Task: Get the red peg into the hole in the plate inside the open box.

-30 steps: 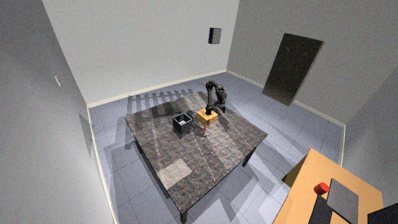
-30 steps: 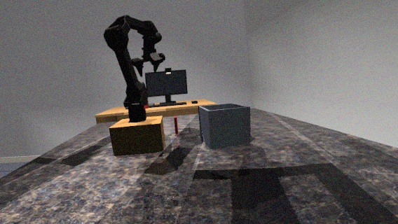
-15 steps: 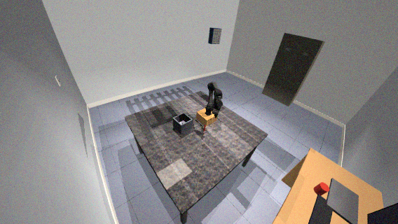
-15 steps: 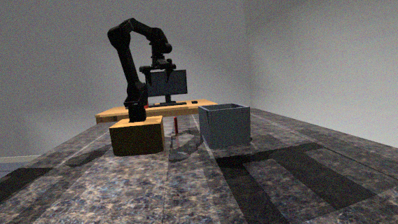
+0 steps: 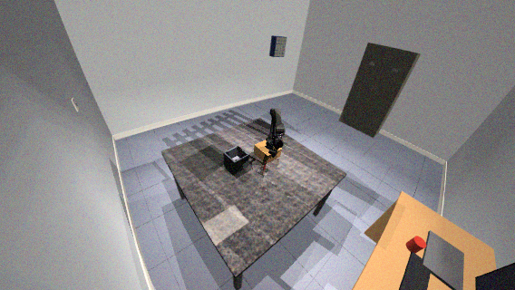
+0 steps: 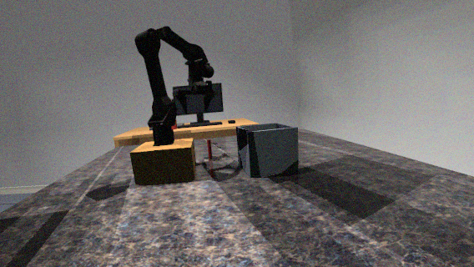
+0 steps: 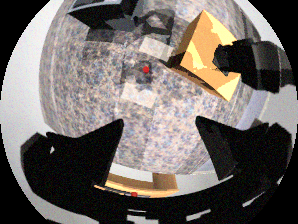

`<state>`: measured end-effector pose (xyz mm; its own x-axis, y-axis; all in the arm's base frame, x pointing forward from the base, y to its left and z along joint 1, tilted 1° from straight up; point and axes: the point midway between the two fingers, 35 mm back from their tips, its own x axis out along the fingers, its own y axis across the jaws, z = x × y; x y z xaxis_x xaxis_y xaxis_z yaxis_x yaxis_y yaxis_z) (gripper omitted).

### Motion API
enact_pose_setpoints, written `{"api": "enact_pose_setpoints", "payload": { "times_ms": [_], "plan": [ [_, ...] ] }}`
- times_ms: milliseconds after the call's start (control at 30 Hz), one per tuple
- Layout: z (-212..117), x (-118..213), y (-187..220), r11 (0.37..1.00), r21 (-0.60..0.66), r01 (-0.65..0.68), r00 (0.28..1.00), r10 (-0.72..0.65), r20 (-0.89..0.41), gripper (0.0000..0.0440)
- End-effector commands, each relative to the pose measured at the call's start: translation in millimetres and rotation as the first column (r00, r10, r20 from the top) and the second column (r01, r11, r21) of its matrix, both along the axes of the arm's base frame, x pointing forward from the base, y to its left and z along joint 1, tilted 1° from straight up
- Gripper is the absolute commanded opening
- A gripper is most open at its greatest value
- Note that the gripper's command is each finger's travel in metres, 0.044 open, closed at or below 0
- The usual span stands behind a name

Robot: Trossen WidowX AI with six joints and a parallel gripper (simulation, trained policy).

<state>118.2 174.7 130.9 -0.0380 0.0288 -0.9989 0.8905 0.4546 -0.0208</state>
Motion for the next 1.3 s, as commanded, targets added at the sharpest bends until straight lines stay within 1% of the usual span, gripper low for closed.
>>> {"api": "enact_pose_setpoints", "payload": {
  "times_ms": [0, 267, 700, 1267],
  "plan": [
    [-16, 6, -4, 0.999, -0.042, 0.0, 1.0, 0.0, -0.008, 0.044],
    [-41, 15, -10, 0.995, -0.103, -0.002, 1.0, 0.0, -0.018, 0.0439],
    [-74, 21, -24, 0.983, -0.181, -0.018, 0.999, 0.012, -0.038, 0.042],
    [-125, 28, -36, 0.98, -0.198, 0.018, 0.999, -0.024, -0.027, 0.038]
  ]
}}
